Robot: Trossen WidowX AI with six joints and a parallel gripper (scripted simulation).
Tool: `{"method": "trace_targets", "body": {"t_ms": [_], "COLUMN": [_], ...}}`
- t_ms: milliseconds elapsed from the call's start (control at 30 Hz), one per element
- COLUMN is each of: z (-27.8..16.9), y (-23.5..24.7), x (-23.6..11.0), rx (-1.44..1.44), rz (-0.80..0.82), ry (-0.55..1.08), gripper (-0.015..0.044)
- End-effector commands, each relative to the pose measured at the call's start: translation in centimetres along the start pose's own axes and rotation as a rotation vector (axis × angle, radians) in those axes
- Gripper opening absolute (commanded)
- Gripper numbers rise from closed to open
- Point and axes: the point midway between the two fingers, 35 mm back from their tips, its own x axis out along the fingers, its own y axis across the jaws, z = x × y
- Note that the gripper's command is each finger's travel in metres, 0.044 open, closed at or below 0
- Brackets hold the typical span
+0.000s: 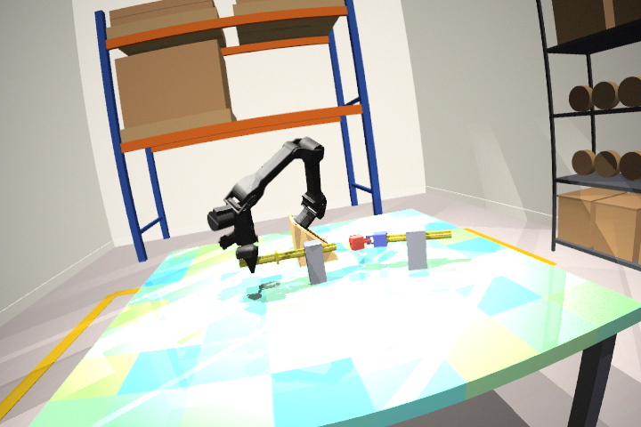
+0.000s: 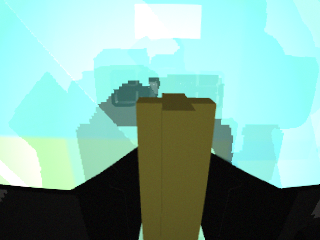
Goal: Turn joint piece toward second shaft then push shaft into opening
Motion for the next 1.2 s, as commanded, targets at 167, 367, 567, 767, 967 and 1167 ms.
{"method": "trace_targets", "body": {"t_ms": [167,367,567,767,967,1167], "z": [0.0,-0.5,-1.4,-2.2,-3.1,-4.0], "y": [0.0,0.0,0.0,0.0,0.0,0.0], "x": [0.0,0.0,0.1,0.1,0.1,0.1], "rx": [0.0,0.0,0.001,0.001,0.002,0.002], "rz": [0.003,-0.005,-0.016,-0.02,-0.022,-0.022], "ry": [0.0,0.001,0.002,0.003,0.004,0.005], "gripper": [0.0,0.0,0.0,0.0,0.0,0.0]}}
